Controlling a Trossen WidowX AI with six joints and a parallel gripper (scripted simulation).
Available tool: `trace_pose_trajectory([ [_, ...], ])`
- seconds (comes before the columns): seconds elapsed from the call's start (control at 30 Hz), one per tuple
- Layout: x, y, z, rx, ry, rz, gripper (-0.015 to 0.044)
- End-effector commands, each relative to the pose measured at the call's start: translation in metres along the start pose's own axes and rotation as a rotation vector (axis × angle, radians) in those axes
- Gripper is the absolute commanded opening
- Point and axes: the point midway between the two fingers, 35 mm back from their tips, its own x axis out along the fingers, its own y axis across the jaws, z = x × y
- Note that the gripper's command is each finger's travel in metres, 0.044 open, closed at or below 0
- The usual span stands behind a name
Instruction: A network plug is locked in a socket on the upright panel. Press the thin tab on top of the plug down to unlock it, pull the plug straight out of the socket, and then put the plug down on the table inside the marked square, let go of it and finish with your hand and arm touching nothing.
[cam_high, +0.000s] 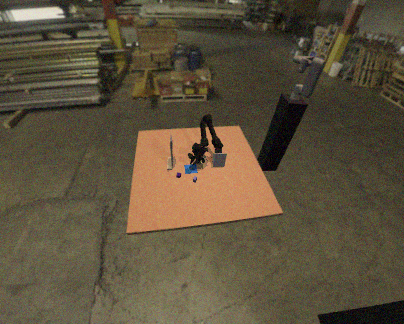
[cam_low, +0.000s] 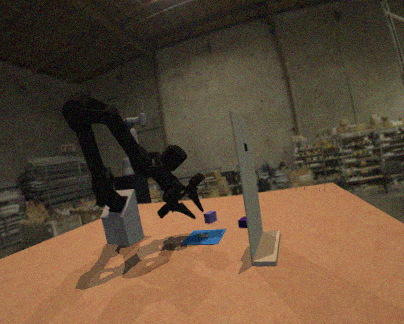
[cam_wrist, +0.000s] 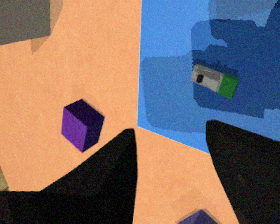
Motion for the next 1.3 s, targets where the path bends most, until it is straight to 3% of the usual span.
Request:
trace_pose_trajectory([
  [0.0, -0.003, 0.004, 0.000, 0.005, -0.004, 0.003, 0.0156],
  [1.27, -0.043, 0.022, 0.003, 0.003, -0.010, 0.008, 0.0156],
])
